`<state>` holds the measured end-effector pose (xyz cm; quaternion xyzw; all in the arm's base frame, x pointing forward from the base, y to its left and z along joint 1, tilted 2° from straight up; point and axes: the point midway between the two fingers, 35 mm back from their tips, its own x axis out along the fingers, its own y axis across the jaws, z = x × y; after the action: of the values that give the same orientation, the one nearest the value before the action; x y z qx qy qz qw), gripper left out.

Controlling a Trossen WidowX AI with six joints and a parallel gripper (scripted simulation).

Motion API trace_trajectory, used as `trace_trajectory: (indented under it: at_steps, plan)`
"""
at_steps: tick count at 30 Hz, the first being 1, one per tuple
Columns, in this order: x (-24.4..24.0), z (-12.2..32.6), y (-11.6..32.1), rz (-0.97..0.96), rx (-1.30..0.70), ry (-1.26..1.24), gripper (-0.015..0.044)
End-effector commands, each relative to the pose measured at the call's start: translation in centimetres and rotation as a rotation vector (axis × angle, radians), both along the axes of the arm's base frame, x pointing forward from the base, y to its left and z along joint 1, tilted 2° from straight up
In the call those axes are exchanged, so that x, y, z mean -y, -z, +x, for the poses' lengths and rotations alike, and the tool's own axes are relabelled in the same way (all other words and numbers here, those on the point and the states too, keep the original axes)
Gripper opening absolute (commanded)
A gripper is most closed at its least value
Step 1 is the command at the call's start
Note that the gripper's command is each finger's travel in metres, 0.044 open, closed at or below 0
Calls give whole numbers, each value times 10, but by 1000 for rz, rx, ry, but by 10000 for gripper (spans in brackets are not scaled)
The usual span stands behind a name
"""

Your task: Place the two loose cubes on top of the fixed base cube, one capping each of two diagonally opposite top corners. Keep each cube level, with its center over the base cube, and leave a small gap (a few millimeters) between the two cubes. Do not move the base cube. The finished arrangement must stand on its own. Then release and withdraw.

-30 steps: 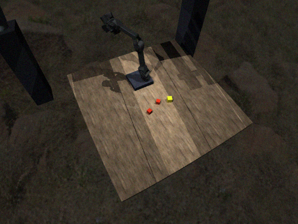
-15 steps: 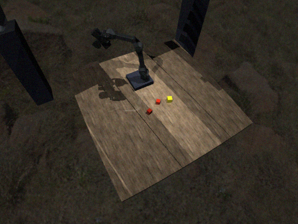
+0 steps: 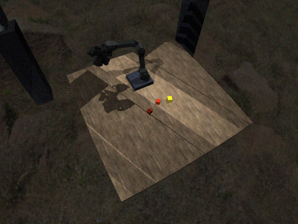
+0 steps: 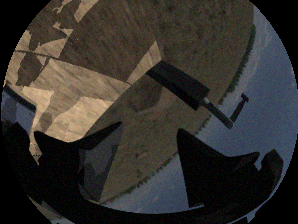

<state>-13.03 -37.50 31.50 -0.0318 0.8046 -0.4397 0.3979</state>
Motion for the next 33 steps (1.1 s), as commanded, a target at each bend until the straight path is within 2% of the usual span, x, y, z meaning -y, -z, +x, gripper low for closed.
trace_trajectory:
  at_steps: [1,8,16,25,33]
  plan:
    - [7,41,13,21,46,-104,265]
    - [9,124,40,79,124,-309,265]
    - [-13,214,69,167,203,-533,265]
    - [-64,302,101,293,272,-769,265]
    - [-129,361,127,428,311,-961,265]
